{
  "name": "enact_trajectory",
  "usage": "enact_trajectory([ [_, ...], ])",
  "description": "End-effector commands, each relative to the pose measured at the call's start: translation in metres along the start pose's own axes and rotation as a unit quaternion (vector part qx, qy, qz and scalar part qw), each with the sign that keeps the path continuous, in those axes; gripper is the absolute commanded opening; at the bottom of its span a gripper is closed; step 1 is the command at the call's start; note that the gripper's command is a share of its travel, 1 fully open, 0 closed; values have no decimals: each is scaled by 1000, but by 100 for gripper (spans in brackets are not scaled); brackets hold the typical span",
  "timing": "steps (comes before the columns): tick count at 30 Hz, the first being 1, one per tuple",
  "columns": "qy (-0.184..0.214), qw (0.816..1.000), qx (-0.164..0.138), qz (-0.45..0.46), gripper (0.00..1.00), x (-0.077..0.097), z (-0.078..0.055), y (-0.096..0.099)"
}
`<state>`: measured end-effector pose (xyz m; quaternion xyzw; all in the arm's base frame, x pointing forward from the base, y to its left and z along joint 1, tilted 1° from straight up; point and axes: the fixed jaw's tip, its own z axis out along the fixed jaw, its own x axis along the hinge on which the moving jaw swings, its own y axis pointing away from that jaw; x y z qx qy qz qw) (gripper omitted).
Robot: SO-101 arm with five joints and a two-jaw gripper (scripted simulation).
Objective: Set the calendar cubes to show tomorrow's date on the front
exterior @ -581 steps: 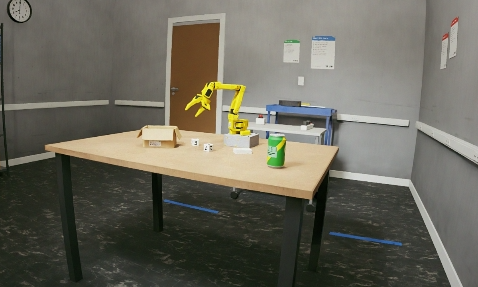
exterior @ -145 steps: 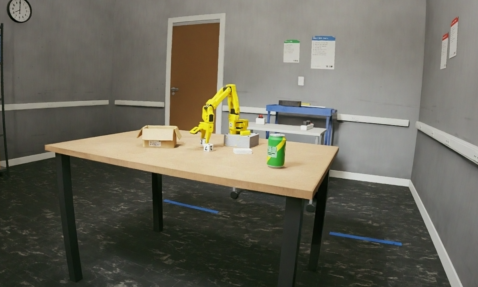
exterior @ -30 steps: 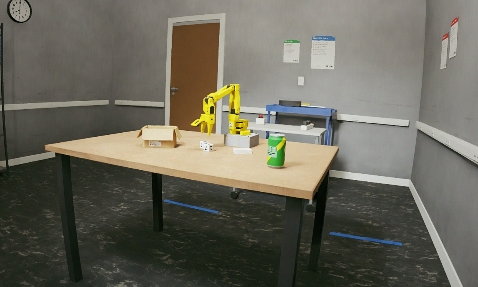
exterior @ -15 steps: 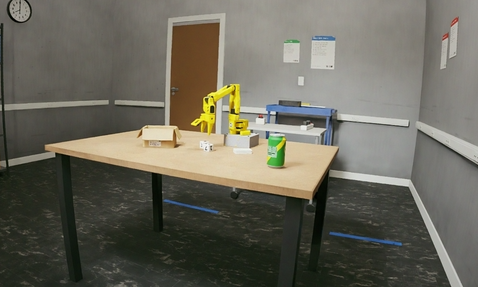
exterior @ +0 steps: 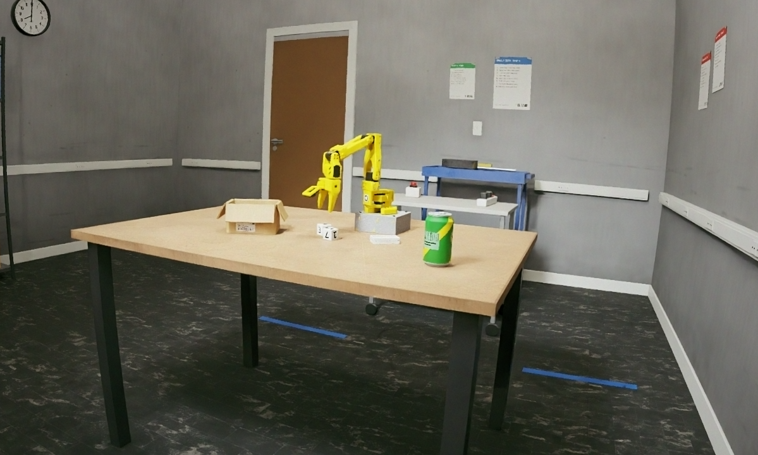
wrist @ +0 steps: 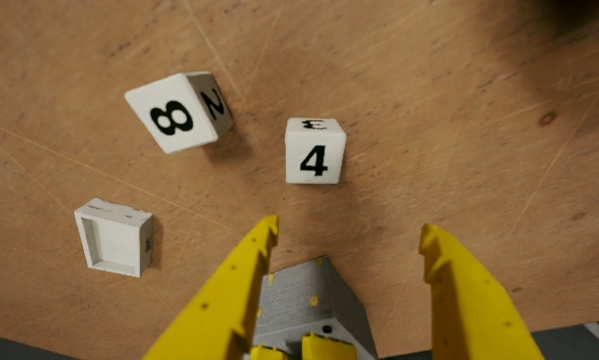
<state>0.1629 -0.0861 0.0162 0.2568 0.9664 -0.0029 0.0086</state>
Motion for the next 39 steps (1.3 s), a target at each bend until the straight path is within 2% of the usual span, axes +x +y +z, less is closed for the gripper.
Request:
enact_trajectory([
  [1,-48,999,-1,-1,36,-11,-16,2],
  [6,-120,993,-1,-1,35,-22,-40,2],
  [8,-120,993,-1,-1,35,-22,-40,2],
  [14,-203,979,-1,-1,35,-30,-70,2],
  [18,-234,972,-1,-1,35,-32,-82,2],
  [22,-243,970,-1,-1,35,-33,-85,2],
  [39,-243,969,9,-38,35,-32,-84,2],
])
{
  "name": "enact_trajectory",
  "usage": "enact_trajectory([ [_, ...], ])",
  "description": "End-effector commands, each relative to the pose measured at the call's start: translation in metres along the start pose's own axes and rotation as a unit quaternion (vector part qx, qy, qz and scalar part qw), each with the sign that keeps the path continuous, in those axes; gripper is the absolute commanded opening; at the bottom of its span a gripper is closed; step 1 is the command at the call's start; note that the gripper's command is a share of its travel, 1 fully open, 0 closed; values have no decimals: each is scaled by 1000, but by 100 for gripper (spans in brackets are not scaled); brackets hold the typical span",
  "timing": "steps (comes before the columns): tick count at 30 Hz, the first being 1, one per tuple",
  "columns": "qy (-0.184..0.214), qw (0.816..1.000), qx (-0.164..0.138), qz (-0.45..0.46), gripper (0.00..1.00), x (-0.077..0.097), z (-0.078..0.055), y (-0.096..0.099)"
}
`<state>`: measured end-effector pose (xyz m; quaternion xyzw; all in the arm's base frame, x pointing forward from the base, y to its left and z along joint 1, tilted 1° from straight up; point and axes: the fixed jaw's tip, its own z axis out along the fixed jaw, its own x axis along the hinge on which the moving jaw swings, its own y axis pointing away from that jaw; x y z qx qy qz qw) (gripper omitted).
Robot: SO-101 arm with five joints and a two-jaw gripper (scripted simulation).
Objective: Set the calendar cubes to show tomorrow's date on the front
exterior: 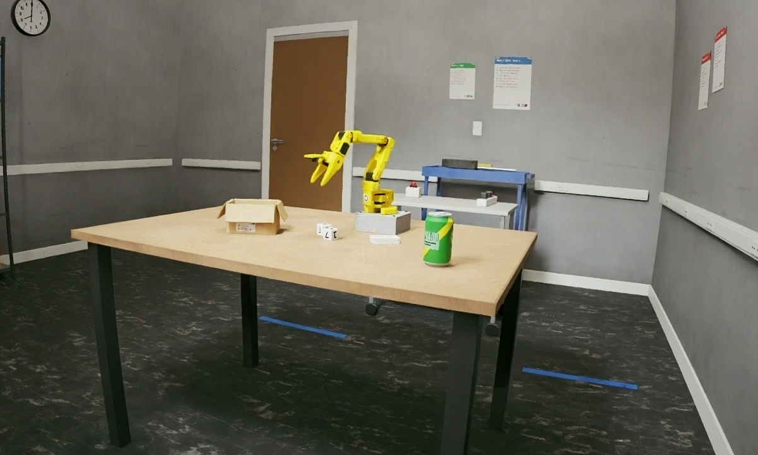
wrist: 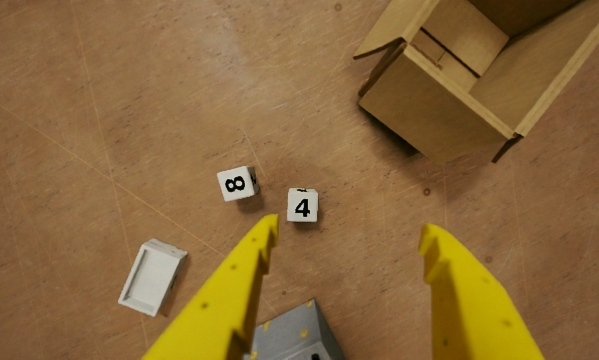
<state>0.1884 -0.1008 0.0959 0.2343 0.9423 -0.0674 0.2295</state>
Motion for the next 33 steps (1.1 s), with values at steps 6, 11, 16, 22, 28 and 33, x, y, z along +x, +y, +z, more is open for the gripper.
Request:
enact_trajectory([
  [6,-13,998,-1,-58,35,-2,-3,1],
  [11,-13,993,1,-119,35,0,-2,0],
  [16,-12,980,3,-197,35,2,-1,-1],
  [22,-12,963,5,-268,35,4,1,-3],
  [28,-10,926,8,-378,35,8,3,-5],
  [33,-9,885,10,-465,35,10,5,-8],
])
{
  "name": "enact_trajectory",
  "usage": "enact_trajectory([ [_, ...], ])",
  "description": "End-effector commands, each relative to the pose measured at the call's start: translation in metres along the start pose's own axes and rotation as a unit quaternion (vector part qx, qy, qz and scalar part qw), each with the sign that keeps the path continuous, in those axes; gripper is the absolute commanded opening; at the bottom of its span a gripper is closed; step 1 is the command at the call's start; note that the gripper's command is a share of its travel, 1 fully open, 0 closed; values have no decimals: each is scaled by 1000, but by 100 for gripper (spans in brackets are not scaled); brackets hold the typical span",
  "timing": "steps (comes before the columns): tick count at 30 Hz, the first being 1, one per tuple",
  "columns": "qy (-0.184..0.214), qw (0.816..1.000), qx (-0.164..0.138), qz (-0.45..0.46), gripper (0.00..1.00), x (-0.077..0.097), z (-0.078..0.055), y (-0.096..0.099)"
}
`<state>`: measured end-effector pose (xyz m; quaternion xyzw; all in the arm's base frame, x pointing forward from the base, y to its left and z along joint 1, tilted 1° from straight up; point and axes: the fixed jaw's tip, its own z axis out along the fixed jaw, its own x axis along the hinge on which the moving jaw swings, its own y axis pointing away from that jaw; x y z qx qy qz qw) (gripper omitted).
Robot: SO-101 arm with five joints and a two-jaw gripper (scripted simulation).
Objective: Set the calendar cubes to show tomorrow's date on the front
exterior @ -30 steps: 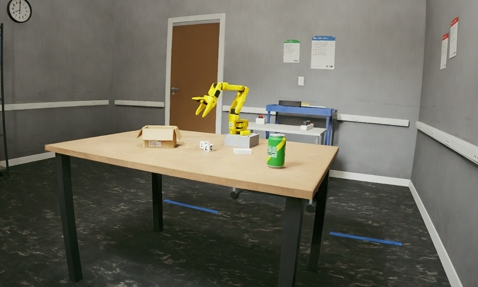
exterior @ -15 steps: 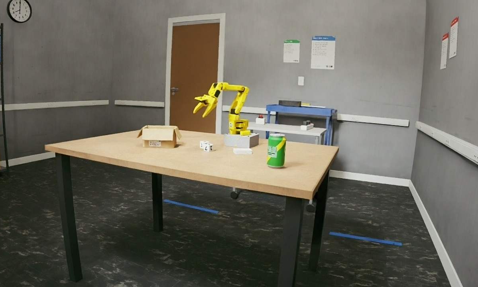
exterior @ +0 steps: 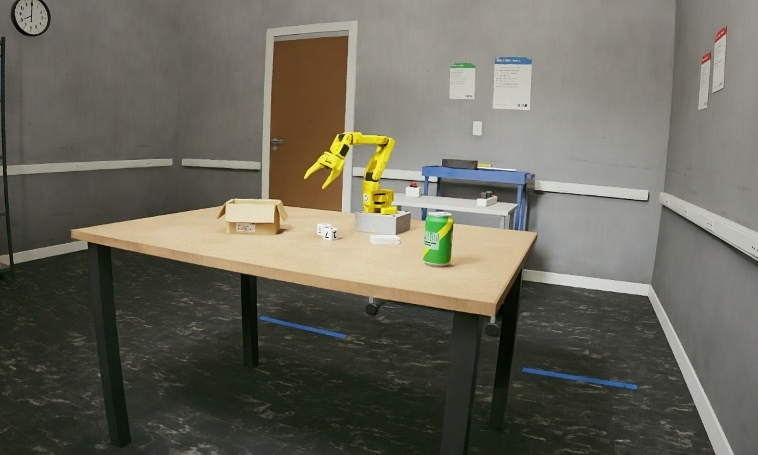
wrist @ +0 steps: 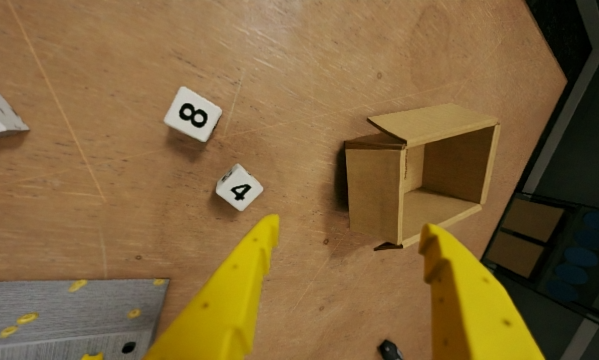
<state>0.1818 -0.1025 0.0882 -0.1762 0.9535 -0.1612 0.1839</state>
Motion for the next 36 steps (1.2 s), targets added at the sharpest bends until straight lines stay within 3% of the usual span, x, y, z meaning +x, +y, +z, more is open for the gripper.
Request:
enact_trajectory([
  [1,-1,997,8,-76,35,5,1,-1],
  [6,0,992,8,-129,35,7,1,0],
  [19,3,956,9,-294,35,13,4,-1],
  [36,5,941,9,-337,35,14,5,-1],
])
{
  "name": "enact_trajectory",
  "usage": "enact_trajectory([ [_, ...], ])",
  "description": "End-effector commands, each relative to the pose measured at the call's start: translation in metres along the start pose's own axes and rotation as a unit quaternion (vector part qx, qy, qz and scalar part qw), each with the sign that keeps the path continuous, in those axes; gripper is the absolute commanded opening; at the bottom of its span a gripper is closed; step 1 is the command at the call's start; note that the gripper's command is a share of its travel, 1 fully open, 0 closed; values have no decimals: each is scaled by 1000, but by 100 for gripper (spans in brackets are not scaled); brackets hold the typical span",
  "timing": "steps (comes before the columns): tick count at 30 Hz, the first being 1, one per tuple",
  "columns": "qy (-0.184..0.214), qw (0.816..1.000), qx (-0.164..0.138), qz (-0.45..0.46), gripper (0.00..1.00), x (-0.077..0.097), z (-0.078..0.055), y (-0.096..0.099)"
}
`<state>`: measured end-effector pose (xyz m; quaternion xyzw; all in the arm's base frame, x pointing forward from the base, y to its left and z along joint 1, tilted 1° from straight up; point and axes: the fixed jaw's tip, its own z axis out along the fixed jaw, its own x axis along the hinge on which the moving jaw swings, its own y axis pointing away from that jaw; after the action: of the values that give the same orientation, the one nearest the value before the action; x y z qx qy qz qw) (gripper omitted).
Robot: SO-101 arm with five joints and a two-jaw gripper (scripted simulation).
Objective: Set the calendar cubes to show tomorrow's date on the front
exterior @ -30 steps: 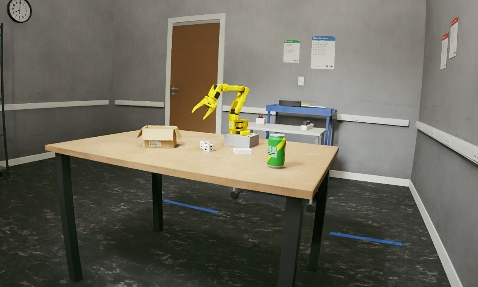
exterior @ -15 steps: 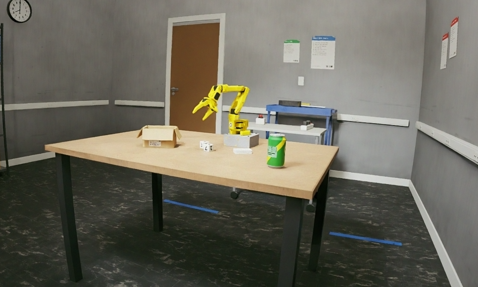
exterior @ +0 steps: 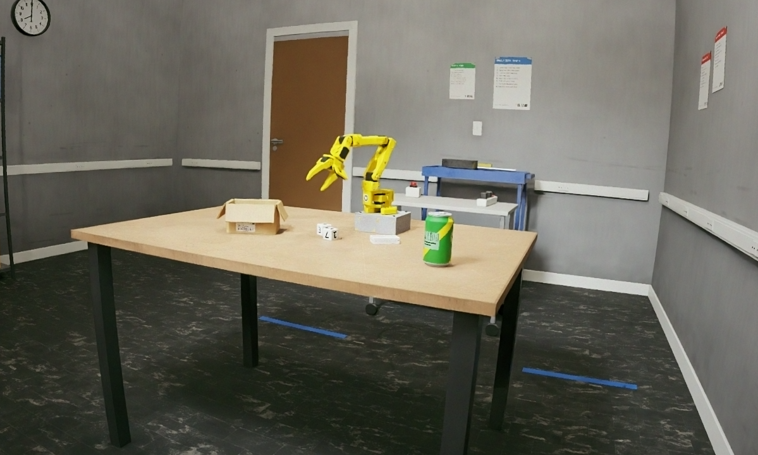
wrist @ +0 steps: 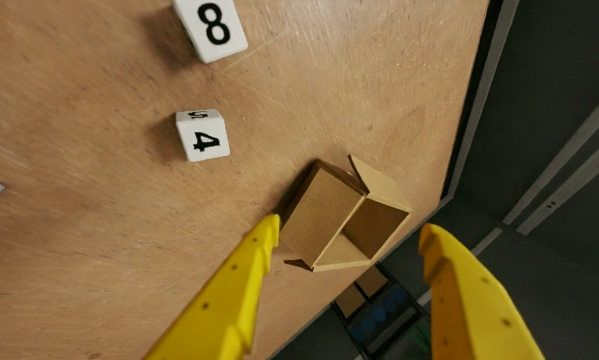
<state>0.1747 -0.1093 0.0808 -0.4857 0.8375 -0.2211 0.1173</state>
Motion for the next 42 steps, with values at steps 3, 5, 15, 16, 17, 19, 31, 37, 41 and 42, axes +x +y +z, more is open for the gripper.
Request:
enact_trajectory([
  [3,2,1000,1,0,35,2,0,2],
  [5,2,1000,-1,0,35,2,1,3],
  [15,-2,996,-93,0,35,1,23,27],
  [16,-3,994,-108,0,35,1,26,31],
  [17,-3,992,-123,0,35,1,29,36],
  [19,-3,992,-123,0,35,1,29,36],
  [31,-9,970,-244,1,35,-1,49,75],
  [37,-9,965,-262,3,35,3,52,81],
  [41,-9,965,-262,3,35,3,52,81],
  [42,-9,965,-262,3,35,3,52,81],
])
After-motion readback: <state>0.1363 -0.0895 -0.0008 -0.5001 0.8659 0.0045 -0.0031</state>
